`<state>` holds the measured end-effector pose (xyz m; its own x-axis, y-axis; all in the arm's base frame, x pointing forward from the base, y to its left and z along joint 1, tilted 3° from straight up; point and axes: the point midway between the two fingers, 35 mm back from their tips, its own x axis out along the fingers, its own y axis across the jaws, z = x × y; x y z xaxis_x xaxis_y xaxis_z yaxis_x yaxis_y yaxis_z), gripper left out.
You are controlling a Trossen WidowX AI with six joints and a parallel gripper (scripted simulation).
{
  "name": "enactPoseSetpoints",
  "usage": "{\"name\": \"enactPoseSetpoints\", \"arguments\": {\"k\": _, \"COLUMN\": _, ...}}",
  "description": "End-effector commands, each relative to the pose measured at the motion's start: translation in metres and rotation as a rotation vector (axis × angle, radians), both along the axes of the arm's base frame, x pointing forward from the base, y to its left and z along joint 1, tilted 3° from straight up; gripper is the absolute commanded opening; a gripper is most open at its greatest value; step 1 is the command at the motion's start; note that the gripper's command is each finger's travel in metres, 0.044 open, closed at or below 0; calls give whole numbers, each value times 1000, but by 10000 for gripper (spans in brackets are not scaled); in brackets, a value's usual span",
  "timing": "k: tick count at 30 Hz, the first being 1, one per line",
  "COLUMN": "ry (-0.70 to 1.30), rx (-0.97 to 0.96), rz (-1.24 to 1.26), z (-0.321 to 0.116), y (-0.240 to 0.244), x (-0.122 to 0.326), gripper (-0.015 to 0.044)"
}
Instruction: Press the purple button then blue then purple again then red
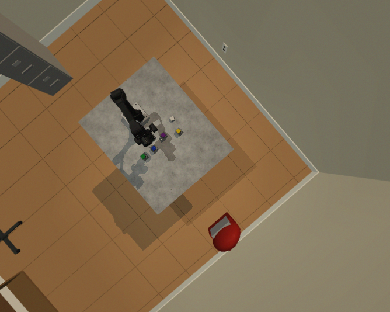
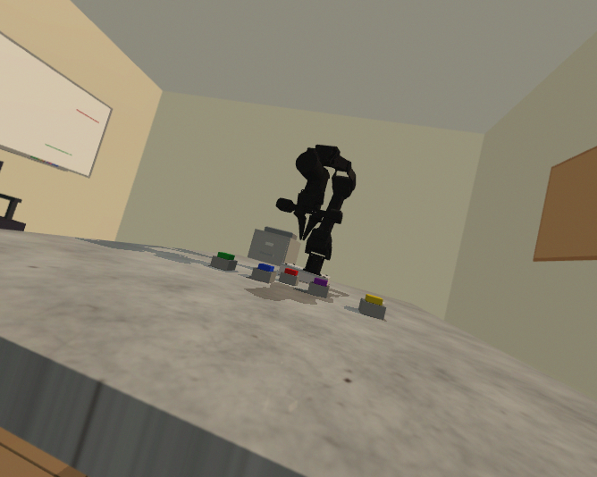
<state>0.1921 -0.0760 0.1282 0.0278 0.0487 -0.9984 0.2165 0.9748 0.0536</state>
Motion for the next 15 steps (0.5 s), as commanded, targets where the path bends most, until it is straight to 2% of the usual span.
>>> {"name": "enactPoseSetpoints", "arguments": {"k": 1, "ry": 1, "rx": -1, "rz": 14, "z": -1, "y": -6, "x": -10, "gripper": 20}}
{"name": "enactPoseSetpoints", "arguments": {"k": 4, "ry": 1, "rx": -1, "rz": 14, "z": -9, "y": -6, "x": -9, "gripper": 20}}
{"name": "enactPoseSetpoints", "arguments": {"k": 9, "ry": 0, "rx": -1, "rz": 14, "z": -61, "y": -3, "x": -8, "gripper": 20}}
{"name": "enactPoseSetpoints", "arguments": {"k": 15, "ry": 0, "rx": -1, "rz": 14, "z": -64, "y": -2, "x": -8, "gripper": 20}}
